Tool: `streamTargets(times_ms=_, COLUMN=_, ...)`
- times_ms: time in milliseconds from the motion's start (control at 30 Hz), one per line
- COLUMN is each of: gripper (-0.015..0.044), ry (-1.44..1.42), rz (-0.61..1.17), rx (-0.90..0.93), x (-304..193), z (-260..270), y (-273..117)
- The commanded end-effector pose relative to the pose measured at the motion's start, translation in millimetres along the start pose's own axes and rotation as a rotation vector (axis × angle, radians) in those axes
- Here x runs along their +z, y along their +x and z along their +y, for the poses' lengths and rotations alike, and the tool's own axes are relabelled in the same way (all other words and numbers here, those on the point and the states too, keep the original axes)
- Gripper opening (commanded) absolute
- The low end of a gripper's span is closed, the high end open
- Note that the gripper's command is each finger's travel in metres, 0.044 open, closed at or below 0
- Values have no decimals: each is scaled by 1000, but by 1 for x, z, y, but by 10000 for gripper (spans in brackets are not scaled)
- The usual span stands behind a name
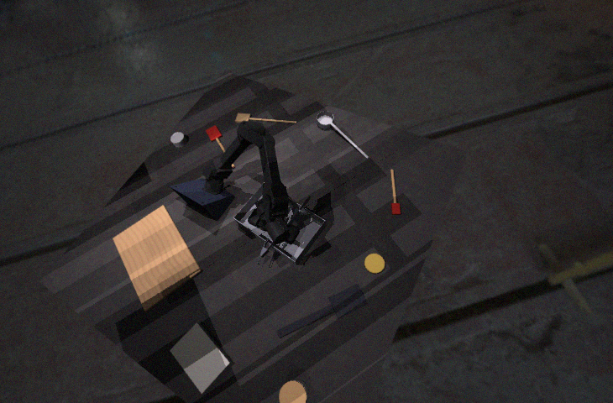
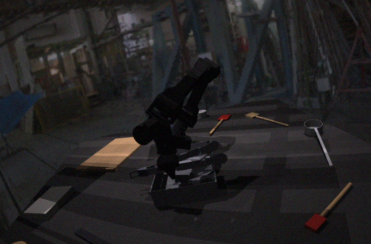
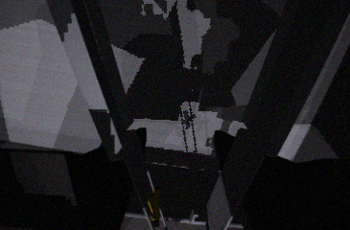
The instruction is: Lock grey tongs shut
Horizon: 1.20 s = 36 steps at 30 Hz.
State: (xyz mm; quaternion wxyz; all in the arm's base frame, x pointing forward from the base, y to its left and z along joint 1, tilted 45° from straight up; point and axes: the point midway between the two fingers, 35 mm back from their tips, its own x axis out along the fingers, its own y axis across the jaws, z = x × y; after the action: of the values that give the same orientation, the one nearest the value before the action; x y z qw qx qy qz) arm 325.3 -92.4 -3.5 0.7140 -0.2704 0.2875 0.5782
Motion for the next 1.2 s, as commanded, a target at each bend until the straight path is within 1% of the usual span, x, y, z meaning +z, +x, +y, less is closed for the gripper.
streamTargets(times_ms=0, gripper=208, ry=-1, rz=-3, rx=-3, x=1, z=-1, y=0)
streamTargets(times_ms=967, gripper=15, ry=-1, rz=-3, rx=-3, x=1, z=-1, y=0)
streamTargets(times_ms=1167, gripper=-143, ry=-1, rz=-3, rx=-3, x=1, z=-1, y=0)
